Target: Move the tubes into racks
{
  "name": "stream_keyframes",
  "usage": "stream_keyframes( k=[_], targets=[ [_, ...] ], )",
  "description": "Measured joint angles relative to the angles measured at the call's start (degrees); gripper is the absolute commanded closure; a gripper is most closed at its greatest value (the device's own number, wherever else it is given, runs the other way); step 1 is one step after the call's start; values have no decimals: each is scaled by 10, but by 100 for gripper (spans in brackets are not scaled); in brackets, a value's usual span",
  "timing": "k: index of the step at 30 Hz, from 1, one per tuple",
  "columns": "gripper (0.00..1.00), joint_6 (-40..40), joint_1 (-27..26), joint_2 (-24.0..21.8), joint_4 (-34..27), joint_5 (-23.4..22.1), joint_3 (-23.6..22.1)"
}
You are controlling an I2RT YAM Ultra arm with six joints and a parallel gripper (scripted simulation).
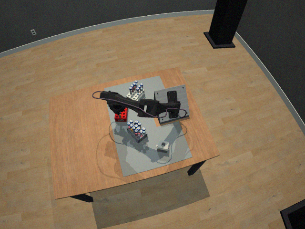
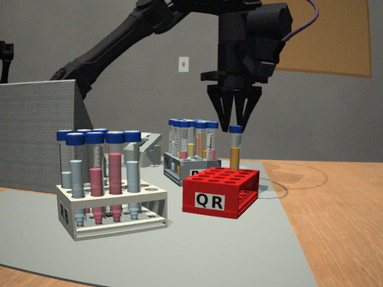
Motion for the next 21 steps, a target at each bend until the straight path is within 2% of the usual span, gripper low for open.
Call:
stream_keyframes(
  k=[11, 21],
  targets=[
    [70, -2, 0, 0, -5, 0, 4],
    [70, -24, -23, 0, -44, 5, 38]
  ],
)
